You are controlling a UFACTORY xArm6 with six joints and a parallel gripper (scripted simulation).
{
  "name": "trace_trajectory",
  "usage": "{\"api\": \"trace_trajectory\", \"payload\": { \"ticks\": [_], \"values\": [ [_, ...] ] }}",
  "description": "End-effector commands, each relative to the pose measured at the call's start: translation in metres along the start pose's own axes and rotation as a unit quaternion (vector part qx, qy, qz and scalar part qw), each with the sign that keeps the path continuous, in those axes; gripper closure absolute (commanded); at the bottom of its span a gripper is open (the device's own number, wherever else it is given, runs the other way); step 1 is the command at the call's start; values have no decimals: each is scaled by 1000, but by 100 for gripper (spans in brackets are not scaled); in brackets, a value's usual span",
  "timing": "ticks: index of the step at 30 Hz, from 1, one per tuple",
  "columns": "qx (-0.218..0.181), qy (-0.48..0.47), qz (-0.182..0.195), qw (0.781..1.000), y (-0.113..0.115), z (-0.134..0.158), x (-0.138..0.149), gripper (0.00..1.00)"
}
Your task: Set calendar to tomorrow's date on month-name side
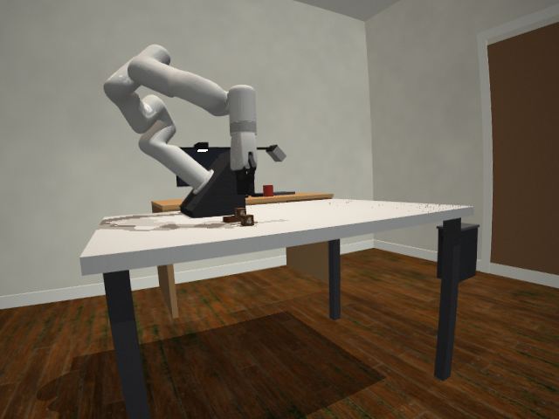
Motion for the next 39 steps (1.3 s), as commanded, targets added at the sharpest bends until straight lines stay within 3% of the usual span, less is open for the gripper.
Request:
{"api": "trace_trajectory", "payload": {
  "ticks": [1,17,39],
  "values": [
    [1,-1,2,1000,2,0,1,53],
    [1,0,1,1000,-4,0,1,53],
    [1,0,1,1000,-33,0,1,53]
  ]
}}
Point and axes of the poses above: the point where the finger pads meet when closed, its own y axis back along the fingers, its own x axis across the jaws, z = x × y, the point moved 10 cm from there along y, back along the fingers, and after that the axes turned 5 degrees about -y, right-handed, at the moved point
